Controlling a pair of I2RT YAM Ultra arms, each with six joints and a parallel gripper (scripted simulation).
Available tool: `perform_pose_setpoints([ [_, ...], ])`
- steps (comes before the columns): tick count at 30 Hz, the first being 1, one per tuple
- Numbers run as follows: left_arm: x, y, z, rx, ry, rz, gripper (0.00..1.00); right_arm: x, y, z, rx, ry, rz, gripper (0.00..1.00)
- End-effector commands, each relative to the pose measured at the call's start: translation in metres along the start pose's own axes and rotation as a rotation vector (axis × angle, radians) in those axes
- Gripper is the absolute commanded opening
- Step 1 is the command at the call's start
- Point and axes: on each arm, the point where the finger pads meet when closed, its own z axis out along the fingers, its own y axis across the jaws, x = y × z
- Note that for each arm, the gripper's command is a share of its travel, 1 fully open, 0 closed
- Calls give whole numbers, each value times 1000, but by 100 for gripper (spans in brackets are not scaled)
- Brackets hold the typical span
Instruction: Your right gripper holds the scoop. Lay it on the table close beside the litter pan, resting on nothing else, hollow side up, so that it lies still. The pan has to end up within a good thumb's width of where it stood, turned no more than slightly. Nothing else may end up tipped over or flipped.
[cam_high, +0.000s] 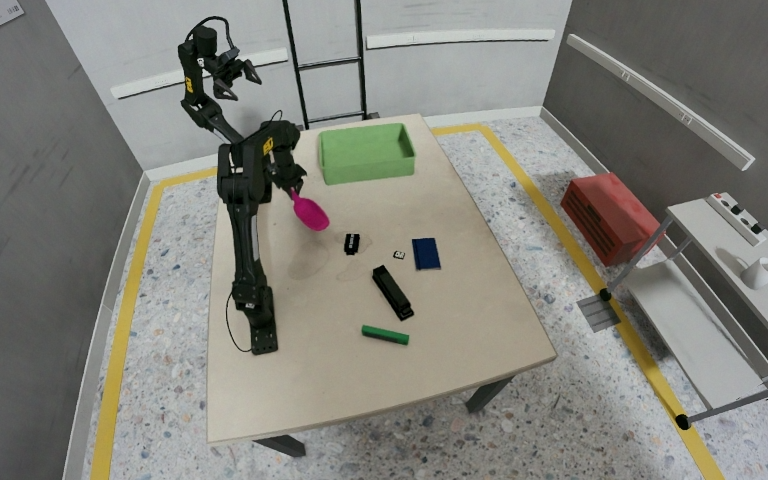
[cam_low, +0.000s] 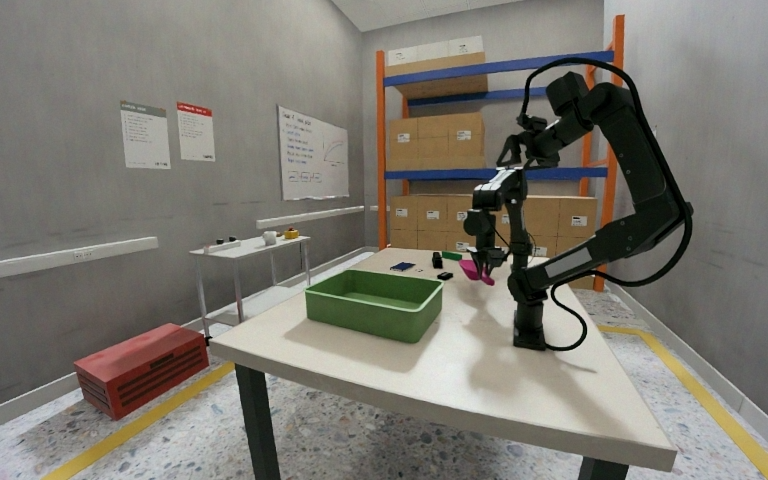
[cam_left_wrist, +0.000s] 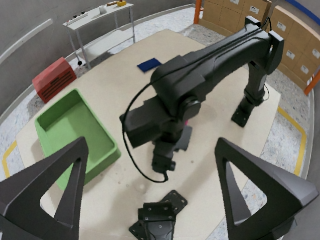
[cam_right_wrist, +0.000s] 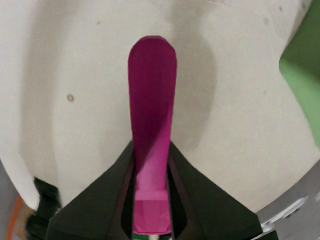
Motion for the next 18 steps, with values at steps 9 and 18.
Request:
perform_pose_setpoints([
  [9,6,-1,0,3,19,1,100,23,-18,-27,28,-10,-619,15],
  [18,6,-1,0,3,19,1,100,35,-27,-33,33,-2,-951,15],
])
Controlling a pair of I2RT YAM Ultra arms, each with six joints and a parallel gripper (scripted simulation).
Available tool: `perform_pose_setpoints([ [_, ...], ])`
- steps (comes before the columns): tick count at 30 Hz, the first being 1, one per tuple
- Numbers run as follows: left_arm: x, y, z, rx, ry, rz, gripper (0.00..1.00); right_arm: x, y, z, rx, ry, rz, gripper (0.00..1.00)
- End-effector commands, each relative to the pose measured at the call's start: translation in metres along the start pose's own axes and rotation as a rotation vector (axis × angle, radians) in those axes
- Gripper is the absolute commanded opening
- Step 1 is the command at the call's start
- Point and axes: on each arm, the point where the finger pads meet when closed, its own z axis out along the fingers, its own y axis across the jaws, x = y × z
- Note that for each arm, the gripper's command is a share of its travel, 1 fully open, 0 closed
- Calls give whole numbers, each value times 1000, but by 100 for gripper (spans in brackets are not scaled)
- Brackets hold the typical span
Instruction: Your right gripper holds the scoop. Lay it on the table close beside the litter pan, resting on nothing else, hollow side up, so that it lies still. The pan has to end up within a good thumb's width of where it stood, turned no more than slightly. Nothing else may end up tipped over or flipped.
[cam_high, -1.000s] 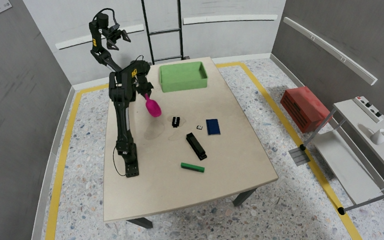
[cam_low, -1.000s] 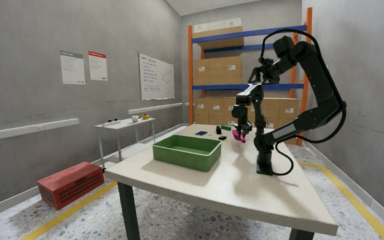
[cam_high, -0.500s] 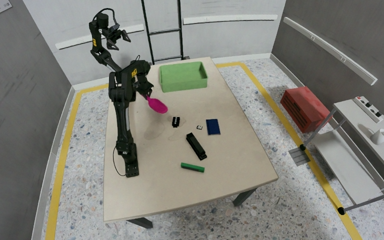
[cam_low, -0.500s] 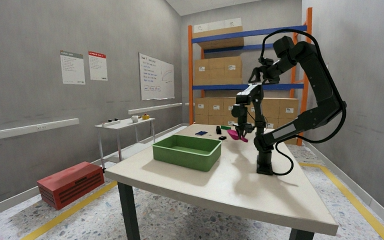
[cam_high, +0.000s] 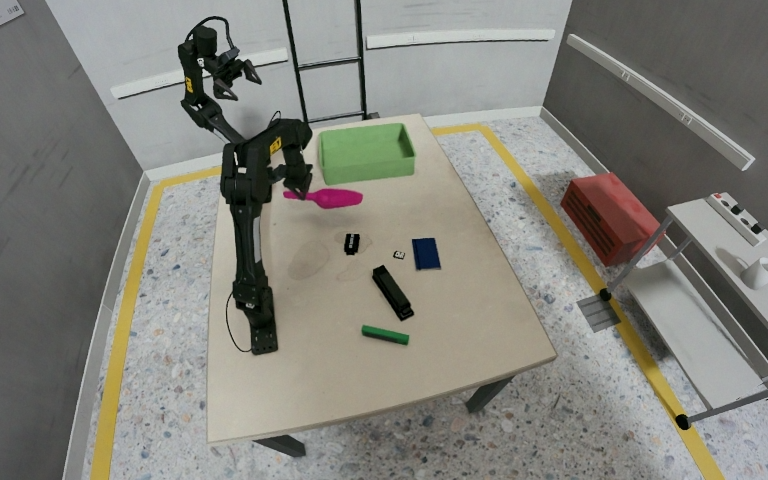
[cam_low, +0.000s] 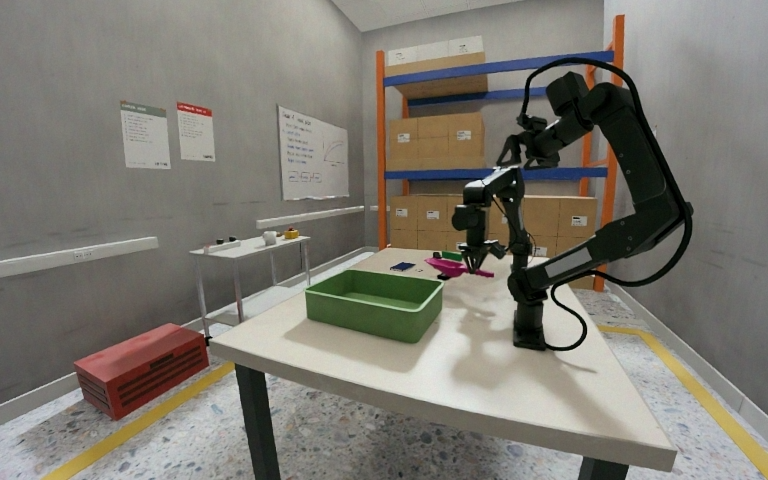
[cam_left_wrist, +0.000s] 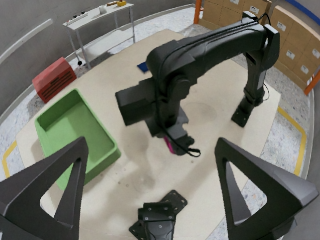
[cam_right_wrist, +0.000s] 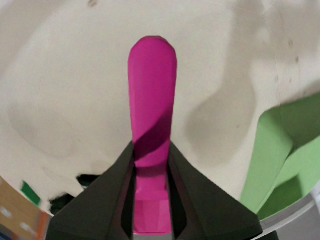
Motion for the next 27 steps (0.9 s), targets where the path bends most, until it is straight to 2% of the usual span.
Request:
perform_pose_setpoints([
  [1,6,-1,0,3,19,1,100,8,-2,-24,38,-1,-252,15],
  [8,6,-1,0,3,19,1,100,17,-2,-27,42,4,-397,15],
  [18,6,-1,0,3,19,1,100,15,-3,-29,43,4,-386,15],
  [27,6,-1,0,3,19,1,100,12,-5,17,34,2,-391,15],
])
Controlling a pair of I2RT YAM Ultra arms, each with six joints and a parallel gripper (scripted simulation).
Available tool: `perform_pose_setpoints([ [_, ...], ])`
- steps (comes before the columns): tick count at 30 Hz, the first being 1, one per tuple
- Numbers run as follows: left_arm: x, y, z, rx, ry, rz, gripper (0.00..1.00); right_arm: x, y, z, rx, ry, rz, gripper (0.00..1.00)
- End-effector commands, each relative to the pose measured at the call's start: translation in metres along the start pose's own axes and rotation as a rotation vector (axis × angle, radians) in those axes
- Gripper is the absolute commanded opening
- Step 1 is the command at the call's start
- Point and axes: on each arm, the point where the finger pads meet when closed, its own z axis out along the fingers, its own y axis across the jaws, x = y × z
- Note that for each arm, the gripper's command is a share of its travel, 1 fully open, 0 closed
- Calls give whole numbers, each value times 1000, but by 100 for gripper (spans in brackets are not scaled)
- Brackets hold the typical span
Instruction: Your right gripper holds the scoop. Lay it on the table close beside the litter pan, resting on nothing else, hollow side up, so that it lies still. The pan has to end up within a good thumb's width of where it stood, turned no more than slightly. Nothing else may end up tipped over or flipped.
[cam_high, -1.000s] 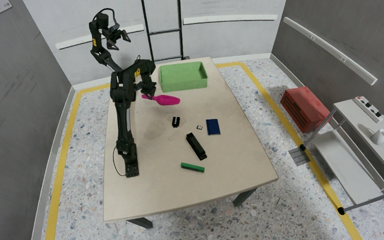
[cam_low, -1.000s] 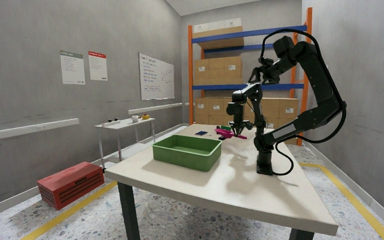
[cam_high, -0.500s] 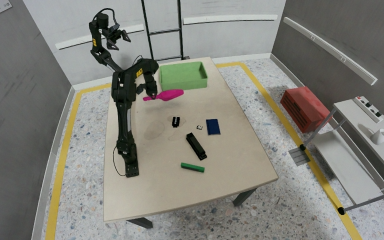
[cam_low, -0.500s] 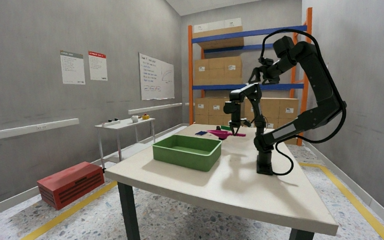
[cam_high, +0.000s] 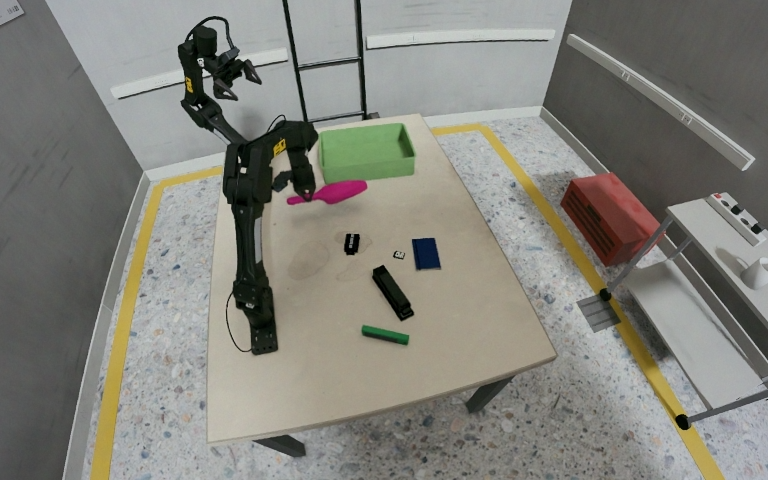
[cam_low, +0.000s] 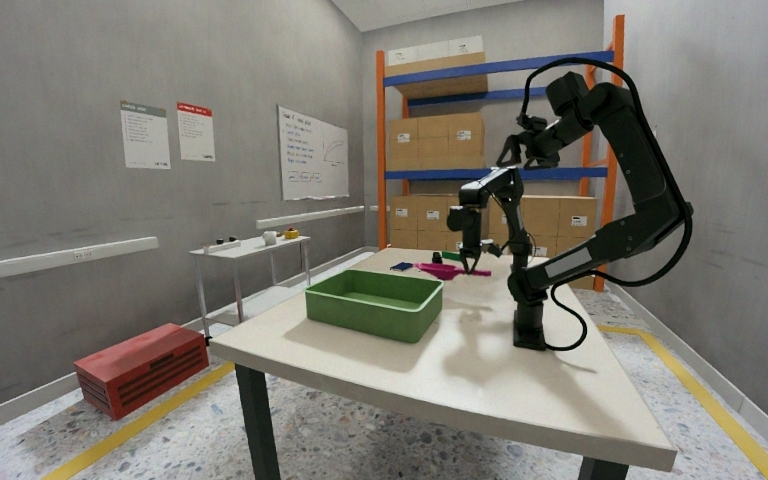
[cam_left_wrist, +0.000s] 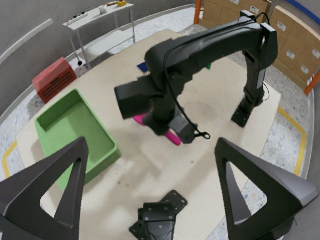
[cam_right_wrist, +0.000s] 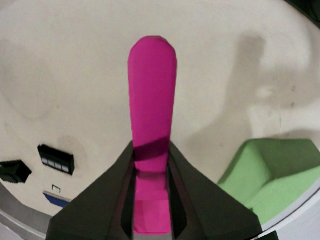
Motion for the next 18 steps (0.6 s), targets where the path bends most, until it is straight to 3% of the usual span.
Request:
perform_pose_setpoints([
  [1,6,-1,0,3,19,1,100,0,-6,16,27,5,-10,15],
  [18,6,-1,0,3,19,1,100,2,-5,42,32,7,-10,15],
])
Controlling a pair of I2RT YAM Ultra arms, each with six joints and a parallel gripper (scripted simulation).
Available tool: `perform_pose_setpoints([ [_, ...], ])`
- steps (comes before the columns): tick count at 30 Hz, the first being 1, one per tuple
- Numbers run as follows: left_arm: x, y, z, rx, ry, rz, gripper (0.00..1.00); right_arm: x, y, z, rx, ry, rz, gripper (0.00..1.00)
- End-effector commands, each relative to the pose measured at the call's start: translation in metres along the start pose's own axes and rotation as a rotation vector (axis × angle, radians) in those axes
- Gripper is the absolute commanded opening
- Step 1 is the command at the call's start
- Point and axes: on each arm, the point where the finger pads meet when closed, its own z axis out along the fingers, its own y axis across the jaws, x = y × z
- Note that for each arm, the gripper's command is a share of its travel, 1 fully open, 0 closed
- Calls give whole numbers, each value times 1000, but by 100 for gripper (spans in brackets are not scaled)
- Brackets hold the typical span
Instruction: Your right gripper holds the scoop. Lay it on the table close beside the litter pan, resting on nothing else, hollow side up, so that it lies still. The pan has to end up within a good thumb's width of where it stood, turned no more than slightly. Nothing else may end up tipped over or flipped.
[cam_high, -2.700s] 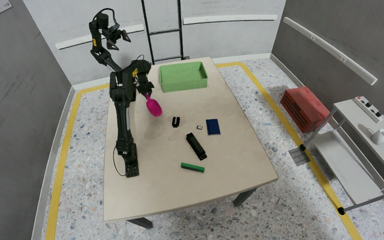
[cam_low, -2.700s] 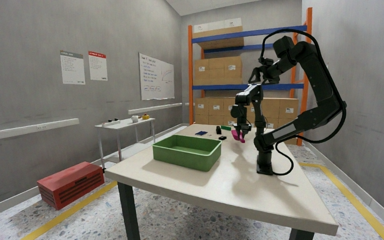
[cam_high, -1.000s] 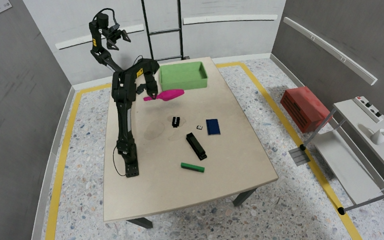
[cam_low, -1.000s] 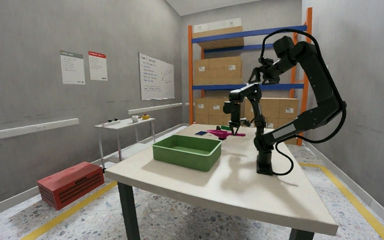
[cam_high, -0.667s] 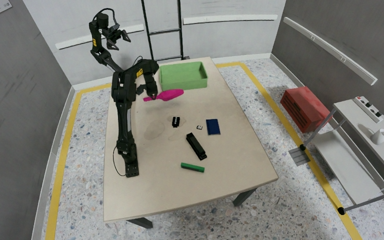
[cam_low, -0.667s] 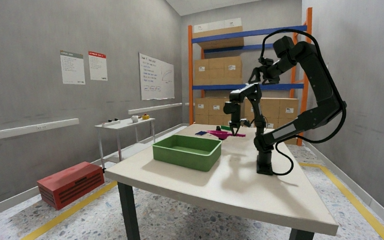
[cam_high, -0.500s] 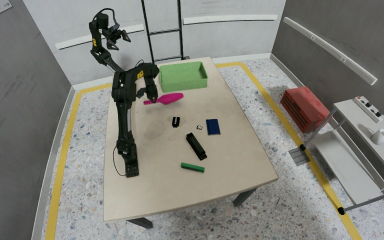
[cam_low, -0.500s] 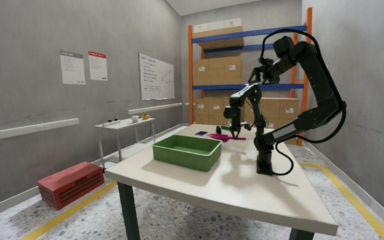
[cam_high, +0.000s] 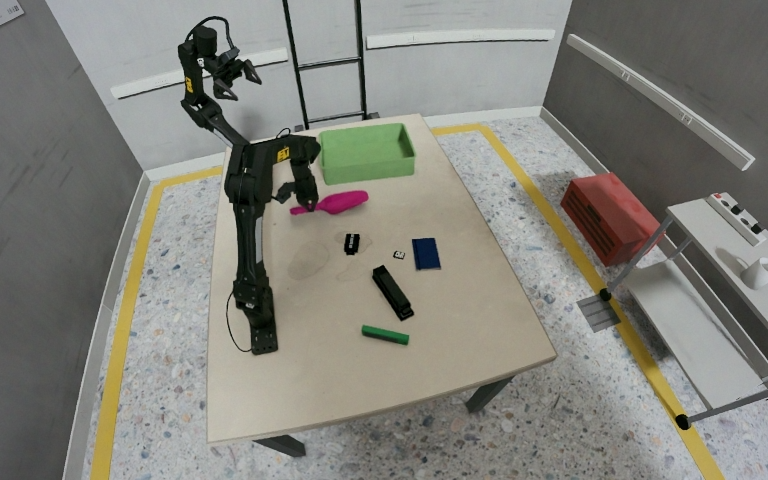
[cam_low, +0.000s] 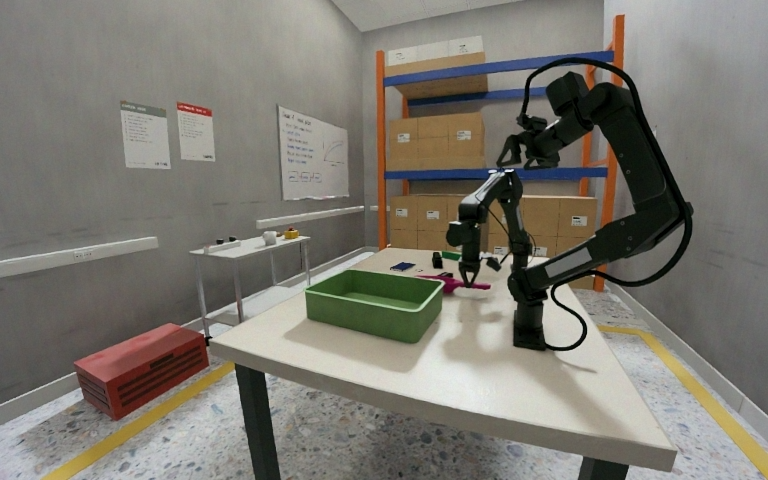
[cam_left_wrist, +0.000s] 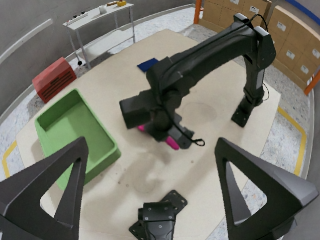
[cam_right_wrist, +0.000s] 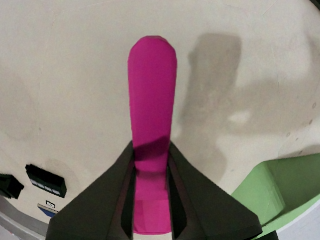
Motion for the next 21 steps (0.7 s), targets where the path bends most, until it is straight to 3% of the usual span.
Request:
perform_pose_setpoints([
  [1,6,-1,0,3,19,1,100,1,-5,-1,29,7,-7,15],
  [14,6,-1,0,3,19,1,100,0,-3,-3,19,2,-6,15],
  [17,6,-1,0,3,19,1,100,2,-6,-8,29,7,-6,46],
  [21,6,-1,0,3,19,1,100,2,-6,-20,37,11,-5,46],
])
